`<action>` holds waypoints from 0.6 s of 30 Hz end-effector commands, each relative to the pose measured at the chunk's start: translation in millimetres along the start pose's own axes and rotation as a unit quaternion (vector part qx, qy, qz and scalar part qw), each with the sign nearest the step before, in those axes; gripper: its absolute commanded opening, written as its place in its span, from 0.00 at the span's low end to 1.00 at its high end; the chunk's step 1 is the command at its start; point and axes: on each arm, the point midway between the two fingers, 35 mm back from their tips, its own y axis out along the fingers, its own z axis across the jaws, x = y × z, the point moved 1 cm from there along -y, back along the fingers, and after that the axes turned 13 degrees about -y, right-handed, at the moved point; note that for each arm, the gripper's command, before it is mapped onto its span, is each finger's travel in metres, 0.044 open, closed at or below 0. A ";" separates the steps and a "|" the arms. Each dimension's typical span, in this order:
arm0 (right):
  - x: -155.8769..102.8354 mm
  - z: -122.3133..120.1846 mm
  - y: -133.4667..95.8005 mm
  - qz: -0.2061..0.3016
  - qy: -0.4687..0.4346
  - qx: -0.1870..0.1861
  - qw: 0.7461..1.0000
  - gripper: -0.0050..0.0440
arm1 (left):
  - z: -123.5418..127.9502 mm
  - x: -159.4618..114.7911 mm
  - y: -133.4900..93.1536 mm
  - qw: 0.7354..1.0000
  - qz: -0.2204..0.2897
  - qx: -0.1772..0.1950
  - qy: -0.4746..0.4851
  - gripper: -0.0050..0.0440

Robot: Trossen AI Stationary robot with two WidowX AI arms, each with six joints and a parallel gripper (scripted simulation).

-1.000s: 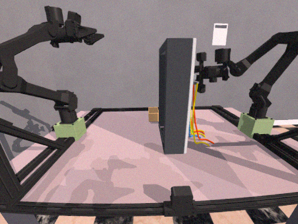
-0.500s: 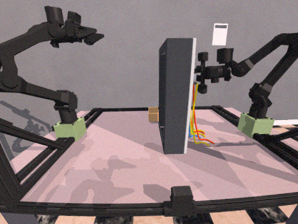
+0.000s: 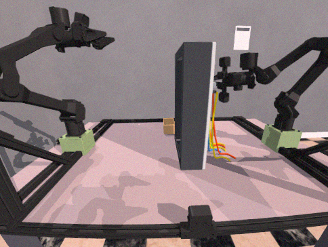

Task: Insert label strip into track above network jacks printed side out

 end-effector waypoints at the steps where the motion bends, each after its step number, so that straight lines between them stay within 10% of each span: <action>1: 0.3 -1.4 -7.1 0.000 -0.003 -0.003 1.000 0.00 | -1.3 2.1 -0.2 1.000 0.000 0.000 0.002 1.00; 8: 1.6 0.9 -9.1 -0.001 -0.004 -0.001 1.000 0.00 | -1.3 2.1 -0.2 1.000 0.000 0.000 0.002 1.00; 18: 0.1 -2.8 -6.8 0.001 -0.002 -0.005 1.000 0.59 | -1.3 2.1 -0.2 1.000 0.000 0.000 0.002 1.00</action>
